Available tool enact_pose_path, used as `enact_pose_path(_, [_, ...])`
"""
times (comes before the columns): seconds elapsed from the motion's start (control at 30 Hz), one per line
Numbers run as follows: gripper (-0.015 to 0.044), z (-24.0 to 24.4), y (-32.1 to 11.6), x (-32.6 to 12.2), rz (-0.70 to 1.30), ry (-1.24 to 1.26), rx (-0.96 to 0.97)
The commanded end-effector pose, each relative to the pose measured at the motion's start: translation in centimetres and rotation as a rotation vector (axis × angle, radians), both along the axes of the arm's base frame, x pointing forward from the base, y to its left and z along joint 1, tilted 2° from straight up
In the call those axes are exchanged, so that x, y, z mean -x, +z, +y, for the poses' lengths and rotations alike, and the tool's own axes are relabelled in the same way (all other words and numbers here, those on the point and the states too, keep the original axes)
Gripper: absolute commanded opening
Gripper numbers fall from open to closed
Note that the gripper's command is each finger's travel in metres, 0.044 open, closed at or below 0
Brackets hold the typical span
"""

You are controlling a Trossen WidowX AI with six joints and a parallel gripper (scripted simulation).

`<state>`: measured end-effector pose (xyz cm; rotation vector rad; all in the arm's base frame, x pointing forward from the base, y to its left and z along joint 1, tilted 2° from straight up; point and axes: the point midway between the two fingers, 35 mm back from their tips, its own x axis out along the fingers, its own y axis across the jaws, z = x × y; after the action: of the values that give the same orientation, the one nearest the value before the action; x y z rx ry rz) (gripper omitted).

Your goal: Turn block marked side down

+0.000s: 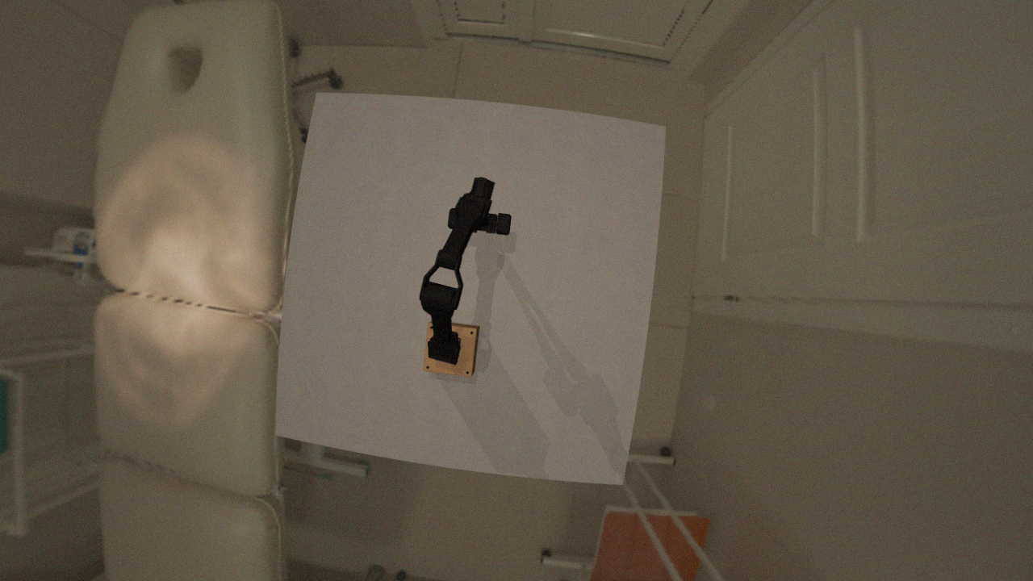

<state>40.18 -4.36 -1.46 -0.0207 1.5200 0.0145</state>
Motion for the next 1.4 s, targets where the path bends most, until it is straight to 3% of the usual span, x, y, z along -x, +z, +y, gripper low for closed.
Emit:
enact_pose_path(0.0, [0.0000, 0.0, -0.1, -0.1, -0.051, -0.004, -0.005])
enact_pose_path(1.37, [0.0000, -0.1, -2.2, -0.1, -0.587, -0.004, -0.016])
